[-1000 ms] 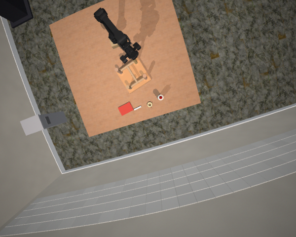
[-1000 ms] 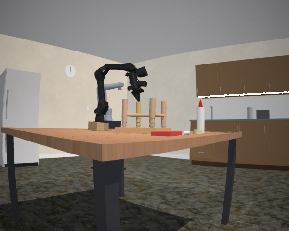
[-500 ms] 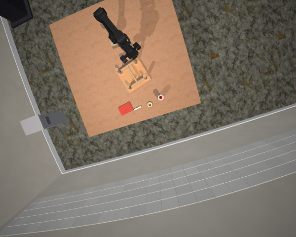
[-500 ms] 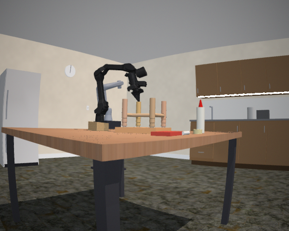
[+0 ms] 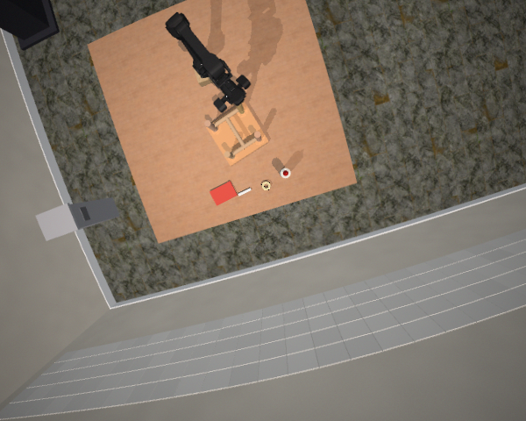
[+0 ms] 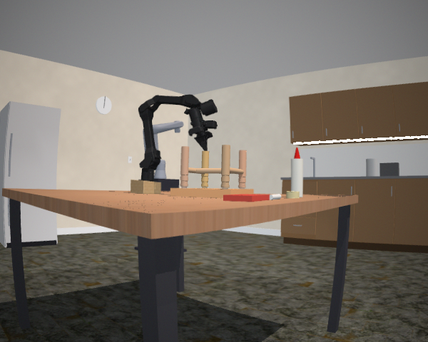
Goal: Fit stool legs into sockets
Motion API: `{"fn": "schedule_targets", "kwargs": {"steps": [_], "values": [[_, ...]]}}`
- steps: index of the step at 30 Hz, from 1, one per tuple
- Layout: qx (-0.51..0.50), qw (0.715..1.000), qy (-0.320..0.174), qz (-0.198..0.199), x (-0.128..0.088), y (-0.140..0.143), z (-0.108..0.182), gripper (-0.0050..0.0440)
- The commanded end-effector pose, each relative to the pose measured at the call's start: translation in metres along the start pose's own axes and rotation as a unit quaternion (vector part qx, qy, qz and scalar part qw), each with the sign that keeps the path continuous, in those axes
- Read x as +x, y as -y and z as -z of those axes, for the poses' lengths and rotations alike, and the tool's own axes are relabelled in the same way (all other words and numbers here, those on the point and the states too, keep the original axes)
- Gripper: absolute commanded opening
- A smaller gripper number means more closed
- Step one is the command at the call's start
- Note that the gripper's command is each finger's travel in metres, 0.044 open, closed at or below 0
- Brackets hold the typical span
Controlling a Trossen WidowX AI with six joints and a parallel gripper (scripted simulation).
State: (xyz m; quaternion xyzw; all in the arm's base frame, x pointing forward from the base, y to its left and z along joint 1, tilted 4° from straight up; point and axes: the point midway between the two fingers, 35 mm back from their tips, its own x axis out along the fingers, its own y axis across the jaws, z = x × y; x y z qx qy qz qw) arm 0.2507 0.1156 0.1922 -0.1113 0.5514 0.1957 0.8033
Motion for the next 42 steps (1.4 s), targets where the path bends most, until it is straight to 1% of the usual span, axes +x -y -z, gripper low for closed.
{"fn": "schedule_targets", "kwargs": {"steps": [1,42], "values": [[0.003,1.000,-0.024,0.006,0.0162,0.0028,0.0067,0.0000],[0.003,1.000,-0.024,0.006,0.0207,0.0029,0.0081,0.0000]]}}
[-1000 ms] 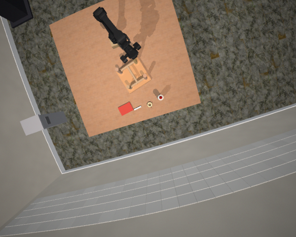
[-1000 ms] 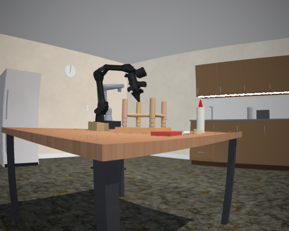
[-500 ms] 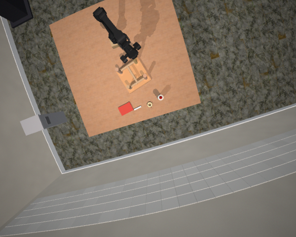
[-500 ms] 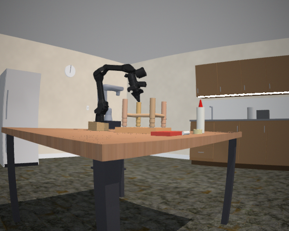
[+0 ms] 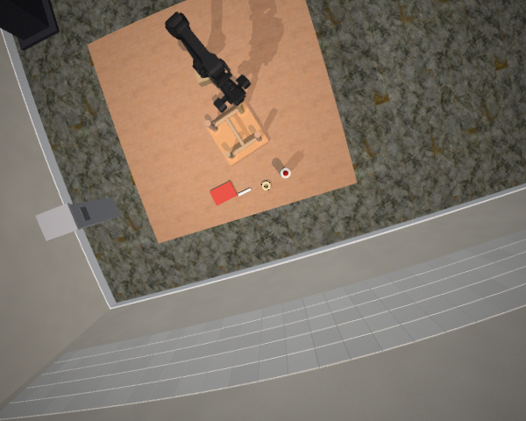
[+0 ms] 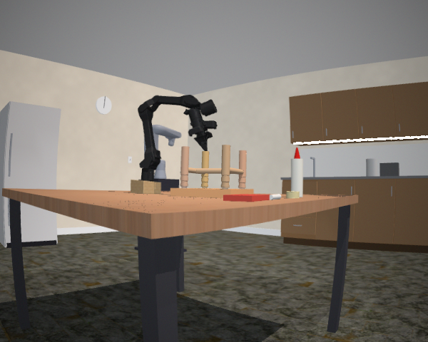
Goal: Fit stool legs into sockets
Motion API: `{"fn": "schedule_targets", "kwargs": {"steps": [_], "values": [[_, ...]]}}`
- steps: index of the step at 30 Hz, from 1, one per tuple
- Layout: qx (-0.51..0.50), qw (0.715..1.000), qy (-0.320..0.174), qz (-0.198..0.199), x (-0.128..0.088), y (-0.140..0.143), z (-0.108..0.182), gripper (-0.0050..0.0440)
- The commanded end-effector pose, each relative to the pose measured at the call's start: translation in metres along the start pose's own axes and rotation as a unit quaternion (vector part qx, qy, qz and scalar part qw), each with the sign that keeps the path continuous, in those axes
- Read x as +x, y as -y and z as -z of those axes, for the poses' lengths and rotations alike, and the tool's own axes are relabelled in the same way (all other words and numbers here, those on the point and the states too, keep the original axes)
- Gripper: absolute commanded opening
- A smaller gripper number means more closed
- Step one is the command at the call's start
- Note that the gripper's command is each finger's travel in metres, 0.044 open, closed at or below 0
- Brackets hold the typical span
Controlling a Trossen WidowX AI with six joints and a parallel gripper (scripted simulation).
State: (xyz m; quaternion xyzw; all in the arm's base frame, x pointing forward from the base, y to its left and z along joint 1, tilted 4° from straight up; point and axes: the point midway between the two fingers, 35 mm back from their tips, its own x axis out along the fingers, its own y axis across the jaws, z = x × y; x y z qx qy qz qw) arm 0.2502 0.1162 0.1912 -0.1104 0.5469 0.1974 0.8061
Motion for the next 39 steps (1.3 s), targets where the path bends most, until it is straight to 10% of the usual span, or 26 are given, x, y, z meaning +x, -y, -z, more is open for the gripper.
{"fn": "schedule_targets", "kwargs": {"steps": [1,39], "values": [[0.004,1.000,-0.029,0.007,0.0198,0.0036,0.0078,0.0000],[0.004,1.000,-0.025,0.006,0.0164,0.0030,0.0059,0.0000]]}}
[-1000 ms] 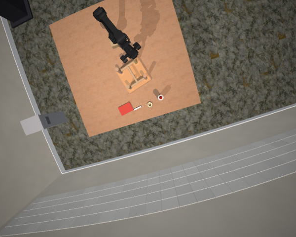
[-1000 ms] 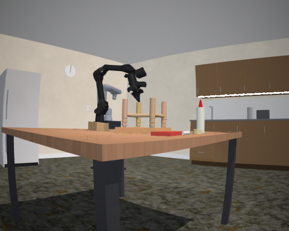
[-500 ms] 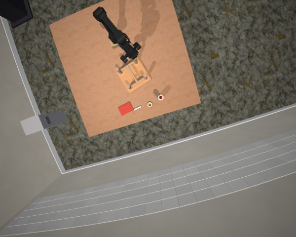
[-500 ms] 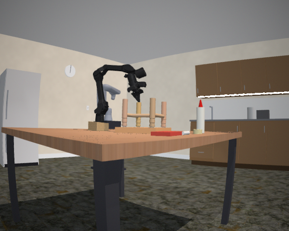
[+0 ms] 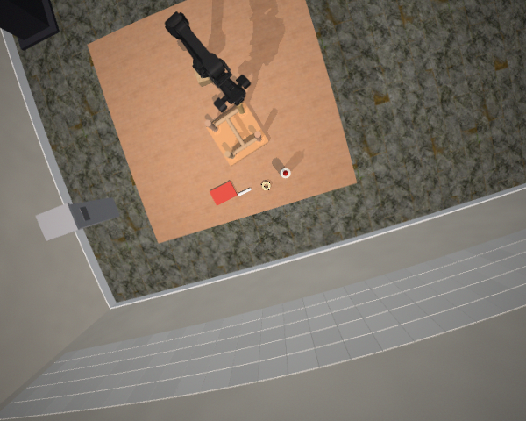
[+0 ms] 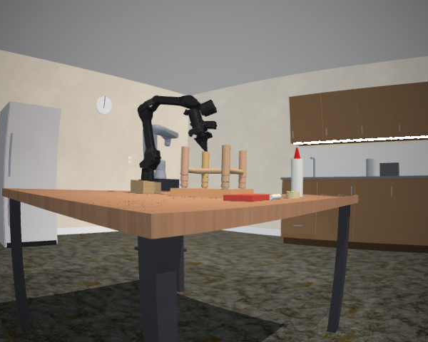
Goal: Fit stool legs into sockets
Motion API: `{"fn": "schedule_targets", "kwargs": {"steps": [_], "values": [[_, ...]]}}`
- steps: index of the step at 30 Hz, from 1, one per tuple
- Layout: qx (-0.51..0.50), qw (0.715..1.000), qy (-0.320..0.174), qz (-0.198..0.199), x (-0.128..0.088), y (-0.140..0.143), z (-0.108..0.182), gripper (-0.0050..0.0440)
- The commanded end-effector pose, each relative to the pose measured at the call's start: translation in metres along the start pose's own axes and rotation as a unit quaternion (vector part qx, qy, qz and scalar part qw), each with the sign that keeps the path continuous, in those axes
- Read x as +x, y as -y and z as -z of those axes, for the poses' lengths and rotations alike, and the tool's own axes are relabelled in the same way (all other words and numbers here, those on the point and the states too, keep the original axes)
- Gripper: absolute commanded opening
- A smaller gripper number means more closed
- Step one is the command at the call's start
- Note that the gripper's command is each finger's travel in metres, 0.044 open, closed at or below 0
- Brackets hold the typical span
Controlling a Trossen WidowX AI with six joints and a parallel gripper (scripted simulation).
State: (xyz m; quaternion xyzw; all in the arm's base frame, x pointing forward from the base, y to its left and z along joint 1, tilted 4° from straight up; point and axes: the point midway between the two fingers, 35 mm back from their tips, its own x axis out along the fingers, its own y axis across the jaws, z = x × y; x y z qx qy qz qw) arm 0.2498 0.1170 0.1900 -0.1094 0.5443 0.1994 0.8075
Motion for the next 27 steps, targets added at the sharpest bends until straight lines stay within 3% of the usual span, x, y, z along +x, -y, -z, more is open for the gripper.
{"fn": "schedule_targets", "kwargs": {"steps": [1,27], "values": [[0.004,1.000,-0.027,0.007,0.014,0.004,0.005,0.0000],[0.001,1.000,-0.004,0.001,-0.023,0.000,-0.008,0.0000]]}}
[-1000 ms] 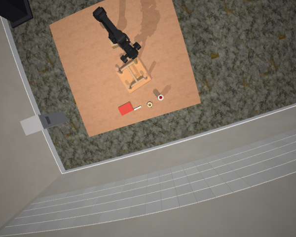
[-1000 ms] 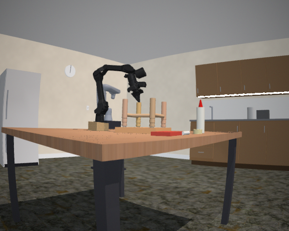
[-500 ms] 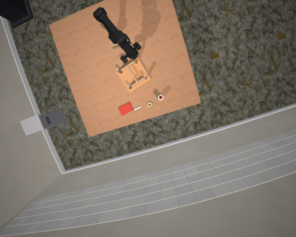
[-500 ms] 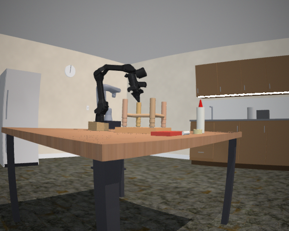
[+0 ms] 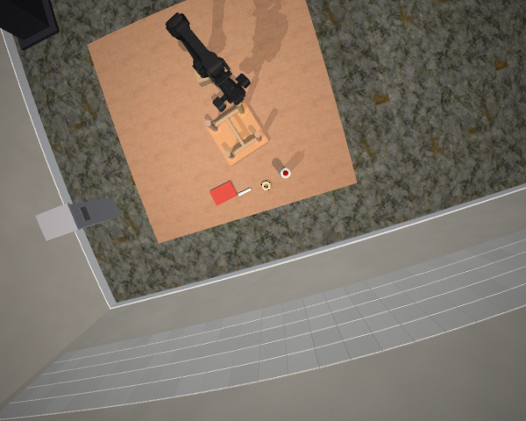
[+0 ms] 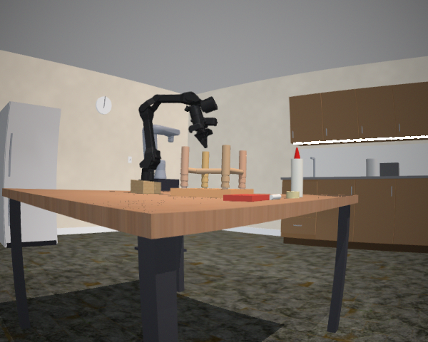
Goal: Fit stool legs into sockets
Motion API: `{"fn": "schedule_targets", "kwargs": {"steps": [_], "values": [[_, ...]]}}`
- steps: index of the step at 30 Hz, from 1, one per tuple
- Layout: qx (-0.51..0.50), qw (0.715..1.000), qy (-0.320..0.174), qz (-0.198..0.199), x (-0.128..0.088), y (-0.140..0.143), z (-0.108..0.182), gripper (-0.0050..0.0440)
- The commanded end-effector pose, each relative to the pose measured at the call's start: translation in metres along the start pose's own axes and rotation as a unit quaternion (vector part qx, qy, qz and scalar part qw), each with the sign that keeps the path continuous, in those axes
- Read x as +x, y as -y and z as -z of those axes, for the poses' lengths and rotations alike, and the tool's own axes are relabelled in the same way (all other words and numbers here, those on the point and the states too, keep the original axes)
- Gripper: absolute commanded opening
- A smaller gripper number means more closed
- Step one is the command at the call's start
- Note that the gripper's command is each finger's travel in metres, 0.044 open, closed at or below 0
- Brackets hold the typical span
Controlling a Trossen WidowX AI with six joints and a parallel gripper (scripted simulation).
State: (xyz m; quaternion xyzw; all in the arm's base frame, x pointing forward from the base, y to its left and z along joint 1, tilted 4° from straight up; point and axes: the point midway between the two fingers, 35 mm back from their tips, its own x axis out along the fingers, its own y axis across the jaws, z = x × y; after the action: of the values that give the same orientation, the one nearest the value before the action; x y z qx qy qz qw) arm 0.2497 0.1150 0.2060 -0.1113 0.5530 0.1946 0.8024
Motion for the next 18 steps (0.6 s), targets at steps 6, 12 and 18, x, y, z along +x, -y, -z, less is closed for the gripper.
{"fn": "schedule_targets", "kwargs": {"steps": [6,12,18], "values": [[-0.002,1.000,0.010,-0.003,-0.013,-0.001,-0.004,0.0000],[0.032,0.999,0.006,0.012,-0.012,0.023,-0.037,0.0000],[0.076,0.997,0.008,0.028,-0.011,0.062,-0.080,0.0000]]}}
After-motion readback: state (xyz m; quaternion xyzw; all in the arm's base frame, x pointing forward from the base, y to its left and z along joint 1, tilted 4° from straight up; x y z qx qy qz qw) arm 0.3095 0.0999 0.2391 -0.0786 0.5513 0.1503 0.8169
